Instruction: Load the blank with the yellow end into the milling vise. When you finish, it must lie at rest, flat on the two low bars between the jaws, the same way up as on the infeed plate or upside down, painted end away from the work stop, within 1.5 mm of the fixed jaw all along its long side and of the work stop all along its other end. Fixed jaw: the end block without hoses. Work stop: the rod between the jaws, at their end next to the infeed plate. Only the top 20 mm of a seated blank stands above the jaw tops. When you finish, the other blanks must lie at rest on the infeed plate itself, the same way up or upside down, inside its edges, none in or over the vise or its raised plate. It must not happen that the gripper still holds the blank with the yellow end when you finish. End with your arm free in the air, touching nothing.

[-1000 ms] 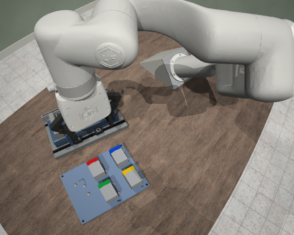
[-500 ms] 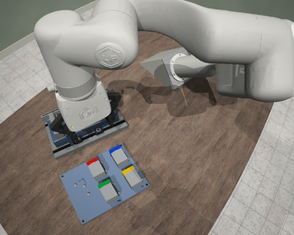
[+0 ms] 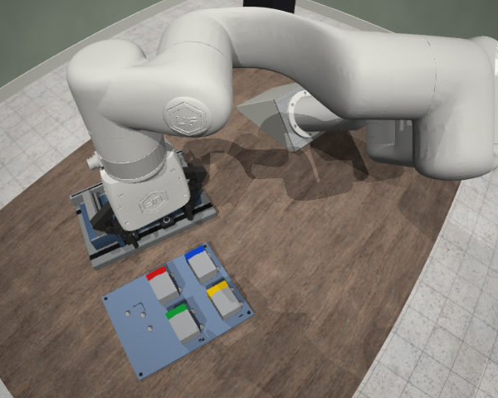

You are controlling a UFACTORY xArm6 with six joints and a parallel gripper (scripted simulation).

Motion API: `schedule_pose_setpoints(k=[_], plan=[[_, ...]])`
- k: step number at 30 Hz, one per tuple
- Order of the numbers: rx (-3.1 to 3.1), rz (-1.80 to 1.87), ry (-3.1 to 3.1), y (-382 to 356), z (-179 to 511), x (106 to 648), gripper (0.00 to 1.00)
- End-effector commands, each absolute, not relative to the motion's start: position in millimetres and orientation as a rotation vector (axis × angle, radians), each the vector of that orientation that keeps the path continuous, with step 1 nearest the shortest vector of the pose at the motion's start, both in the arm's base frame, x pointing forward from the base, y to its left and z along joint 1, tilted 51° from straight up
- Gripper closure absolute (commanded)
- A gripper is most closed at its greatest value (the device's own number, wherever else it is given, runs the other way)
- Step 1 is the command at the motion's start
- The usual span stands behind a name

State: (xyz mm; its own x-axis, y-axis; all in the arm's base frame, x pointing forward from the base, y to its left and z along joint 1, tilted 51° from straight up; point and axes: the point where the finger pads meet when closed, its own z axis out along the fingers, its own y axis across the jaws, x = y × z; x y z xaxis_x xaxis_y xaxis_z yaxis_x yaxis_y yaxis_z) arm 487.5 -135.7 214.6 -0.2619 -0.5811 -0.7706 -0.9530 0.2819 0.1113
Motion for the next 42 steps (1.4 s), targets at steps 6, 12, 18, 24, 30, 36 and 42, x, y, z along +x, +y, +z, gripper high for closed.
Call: schedule_pose_setpoints(k=[6, 12, 18, 24, 30, 36, 42], plan=[[-1.371, 0.775, 1.943, -111, 190, 493, 0.00], [-1.372, 0.777, 1.943, -114, 193, 492, 0.00], [-1.371, 0.775, 1.943, -117, 196, 492, 0.00], [-1.371, 0.775, 1.943, -118, 197, 492, 0.00], [-1.371, 0.775, 1.943, -119, 198, 492, 0.00], [-1.371, 0.775, 1.943, -122, 201, 491, 0.00], [-1.371, 0.775, 1.943, -122, 201, 491, 0.00]])
